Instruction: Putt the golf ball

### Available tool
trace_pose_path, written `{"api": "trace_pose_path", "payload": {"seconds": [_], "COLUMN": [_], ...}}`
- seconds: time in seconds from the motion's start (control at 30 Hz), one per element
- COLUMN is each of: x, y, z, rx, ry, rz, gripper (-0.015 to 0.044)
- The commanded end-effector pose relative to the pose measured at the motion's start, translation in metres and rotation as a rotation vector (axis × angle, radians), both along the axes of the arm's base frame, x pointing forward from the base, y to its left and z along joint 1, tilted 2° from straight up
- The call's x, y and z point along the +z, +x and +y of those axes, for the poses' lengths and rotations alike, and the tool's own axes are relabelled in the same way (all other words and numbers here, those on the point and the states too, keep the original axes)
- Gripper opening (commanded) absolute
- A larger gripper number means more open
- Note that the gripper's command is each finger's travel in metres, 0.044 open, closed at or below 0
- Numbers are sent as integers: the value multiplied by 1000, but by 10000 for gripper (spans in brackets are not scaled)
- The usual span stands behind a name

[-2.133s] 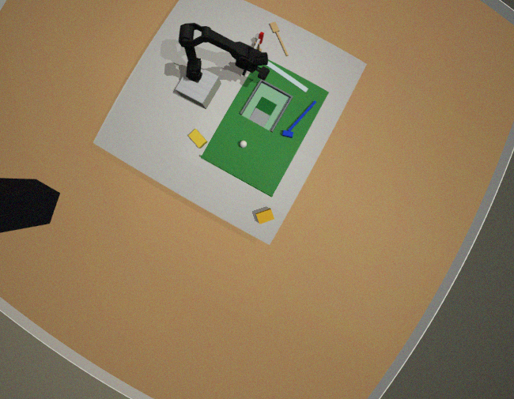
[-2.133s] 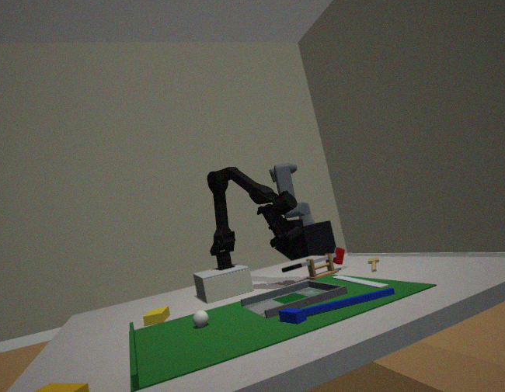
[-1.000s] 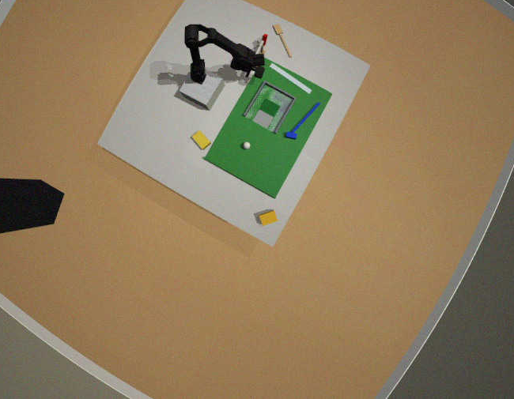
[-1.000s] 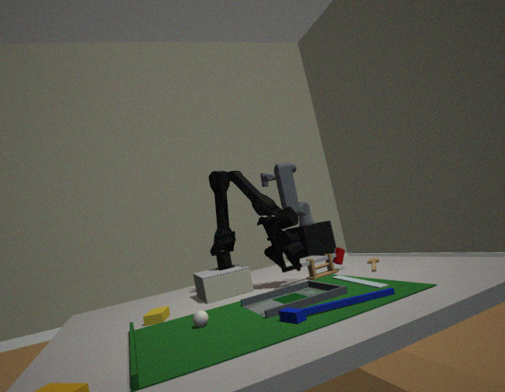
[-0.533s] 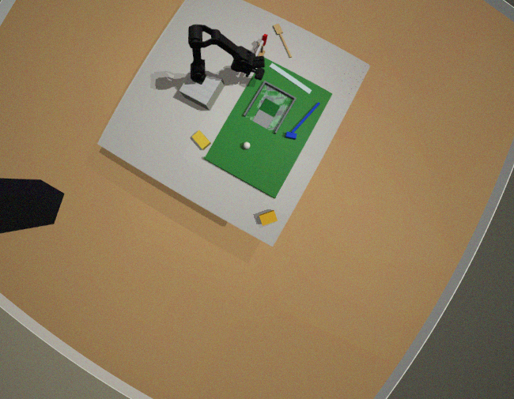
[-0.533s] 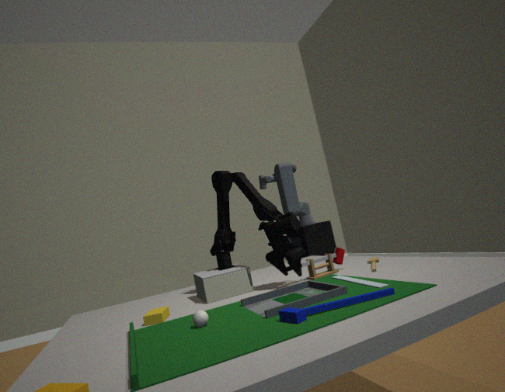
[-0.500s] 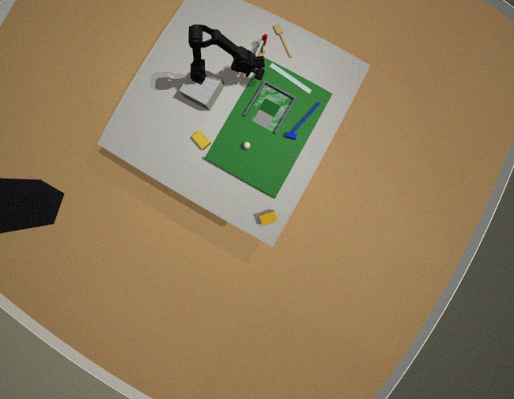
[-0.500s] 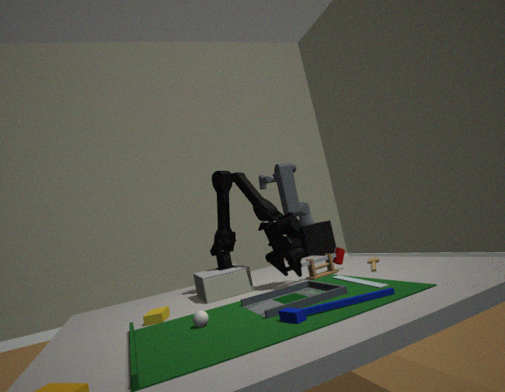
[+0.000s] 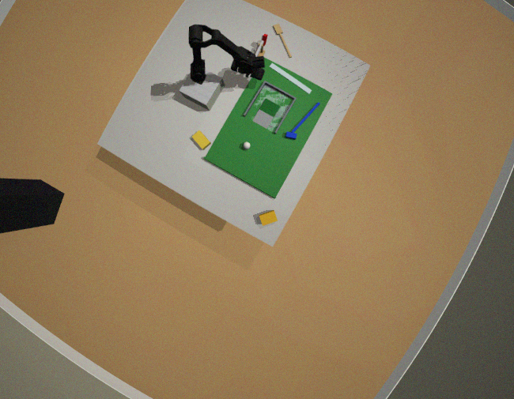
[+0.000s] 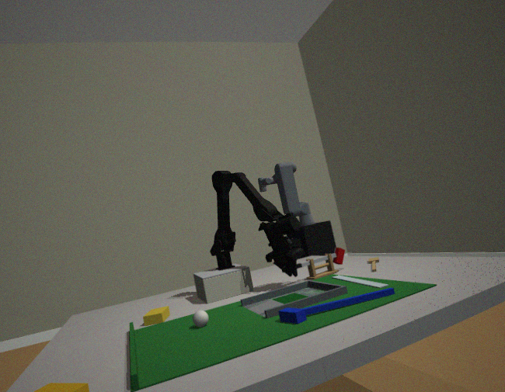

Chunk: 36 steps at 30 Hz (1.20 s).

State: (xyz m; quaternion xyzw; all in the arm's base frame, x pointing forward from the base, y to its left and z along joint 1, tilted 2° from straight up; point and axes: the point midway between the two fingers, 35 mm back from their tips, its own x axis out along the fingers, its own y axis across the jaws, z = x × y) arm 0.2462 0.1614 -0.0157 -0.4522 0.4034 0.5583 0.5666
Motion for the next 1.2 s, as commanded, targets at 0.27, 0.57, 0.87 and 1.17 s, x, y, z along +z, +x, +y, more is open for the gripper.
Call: {"api": "trace_pose_path", "payload": {"seconds": [0.27,0.57,0.87,1.17], "x": [1,52,101,89], "y": [0,2,-6,12], "z": [0,2,-1,-25], "rx": [0,0,0,-104], "ry": [0,0,0,-27], "rz": [0,0,1,-4], "gripper": [0,0,0,0]}}
